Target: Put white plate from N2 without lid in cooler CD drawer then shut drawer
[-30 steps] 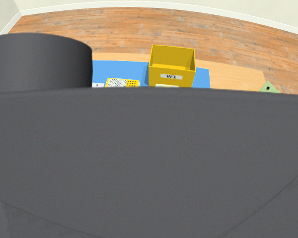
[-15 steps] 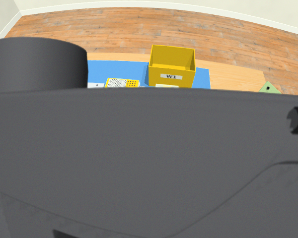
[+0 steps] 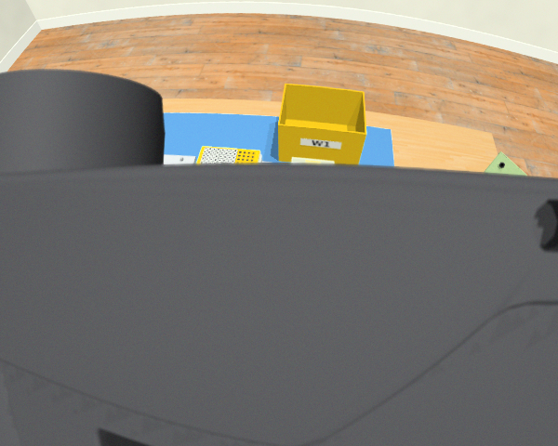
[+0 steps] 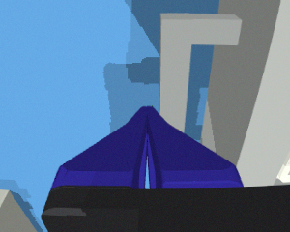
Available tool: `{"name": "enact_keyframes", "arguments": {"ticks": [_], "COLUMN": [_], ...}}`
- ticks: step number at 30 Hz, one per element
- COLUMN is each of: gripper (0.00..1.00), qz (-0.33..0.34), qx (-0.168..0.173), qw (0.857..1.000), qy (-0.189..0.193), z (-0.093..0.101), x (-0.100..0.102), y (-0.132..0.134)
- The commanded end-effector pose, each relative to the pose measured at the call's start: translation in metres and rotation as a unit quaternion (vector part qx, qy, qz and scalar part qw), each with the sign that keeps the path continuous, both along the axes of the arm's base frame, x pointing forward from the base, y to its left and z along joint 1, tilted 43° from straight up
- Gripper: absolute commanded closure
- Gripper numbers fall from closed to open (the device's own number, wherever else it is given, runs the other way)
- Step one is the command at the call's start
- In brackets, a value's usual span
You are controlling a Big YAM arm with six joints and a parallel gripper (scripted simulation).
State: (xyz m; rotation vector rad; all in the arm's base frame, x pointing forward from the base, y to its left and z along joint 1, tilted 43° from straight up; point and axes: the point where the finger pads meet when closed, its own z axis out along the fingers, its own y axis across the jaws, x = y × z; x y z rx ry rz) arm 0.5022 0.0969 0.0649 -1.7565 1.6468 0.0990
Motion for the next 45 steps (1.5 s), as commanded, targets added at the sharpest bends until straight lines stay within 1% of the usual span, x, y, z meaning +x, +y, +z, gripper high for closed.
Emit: {"name": "enact_keyframes", "arguments": {"ticks": [1, 21, 23, 26, 38, 39, 41, 45], "gripper": [1.0, 1.0, 1.0, 1.0, 1.0, 1.0, 1.0, 1.0], "qz": [-0.009, -0.009, -0.009, -0.009, -0.009, -0.009, -0.009, -0.009], "qx": [-0.004, -0.004, -0.004, -0.004, -0.004, -0.004, -0.004, -0.004], "qw": [0.999, 0.999, 1.0, 1.0, 1.0, 0.999, 1.0, 1.0], "qy": [-0.032, -0.032, -0.023, -0.03, -0.027, -0.033, -0.025, -0.026], "z": [0.017, 0.017, 0.017, 0.02, 0.026, 0.028, 0.028, 0.031], "x": [0.028, 0.028, 0.027, 0.033, 0.044, 0.047, 0.046, 0.052], "y": [-0.013, -0.013, -0.014, -0.014, -0.016, -0.016, -0.016, -0.017]}}
